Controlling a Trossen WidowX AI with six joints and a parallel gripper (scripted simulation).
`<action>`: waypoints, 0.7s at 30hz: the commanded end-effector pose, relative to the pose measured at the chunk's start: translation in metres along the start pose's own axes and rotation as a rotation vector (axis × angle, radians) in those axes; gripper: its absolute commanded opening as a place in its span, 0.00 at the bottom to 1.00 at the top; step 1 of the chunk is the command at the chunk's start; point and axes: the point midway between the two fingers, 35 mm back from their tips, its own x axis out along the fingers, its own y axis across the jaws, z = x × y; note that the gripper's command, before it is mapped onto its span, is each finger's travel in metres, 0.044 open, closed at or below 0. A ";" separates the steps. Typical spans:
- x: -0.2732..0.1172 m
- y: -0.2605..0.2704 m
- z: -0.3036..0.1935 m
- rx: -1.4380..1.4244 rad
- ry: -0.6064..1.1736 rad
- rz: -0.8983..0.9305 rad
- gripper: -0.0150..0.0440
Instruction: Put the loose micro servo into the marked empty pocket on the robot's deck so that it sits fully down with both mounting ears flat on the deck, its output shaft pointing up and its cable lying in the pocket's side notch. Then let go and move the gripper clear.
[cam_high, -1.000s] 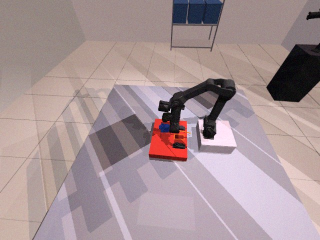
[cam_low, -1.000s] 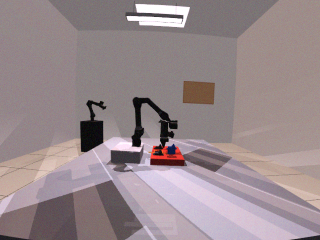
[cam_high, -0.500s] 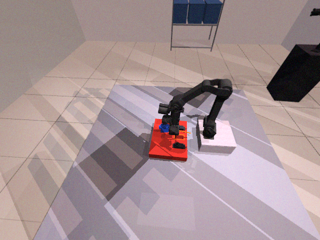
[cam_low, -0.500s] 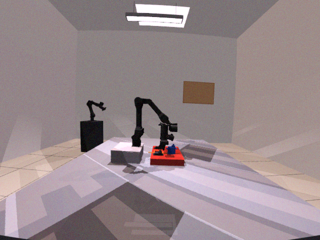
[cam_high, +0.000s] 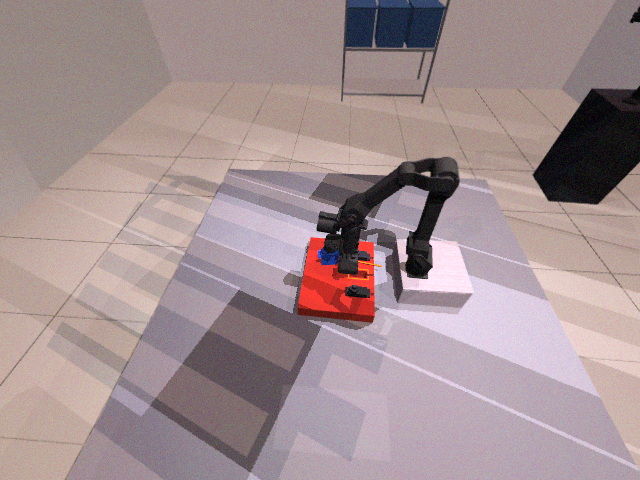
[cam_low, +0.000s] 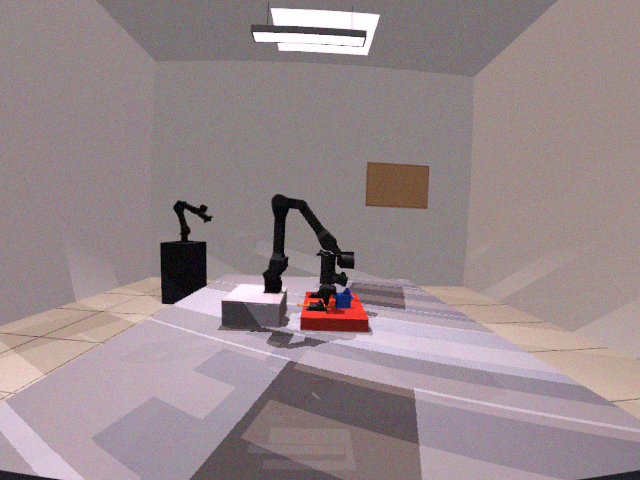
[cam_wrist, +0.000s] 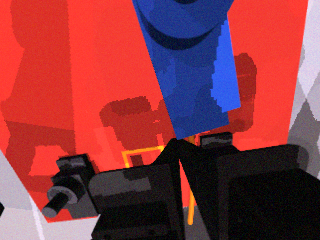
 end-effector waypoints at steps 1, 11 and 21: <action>0.001 0.004 0.001 0.002 -0.003 0.005 0.25; 0.001 0.020 0.003 0.002 -0.003 0.007 0.25; 0.000 0.037 0.004 0.002 -0.003 0.008 0.25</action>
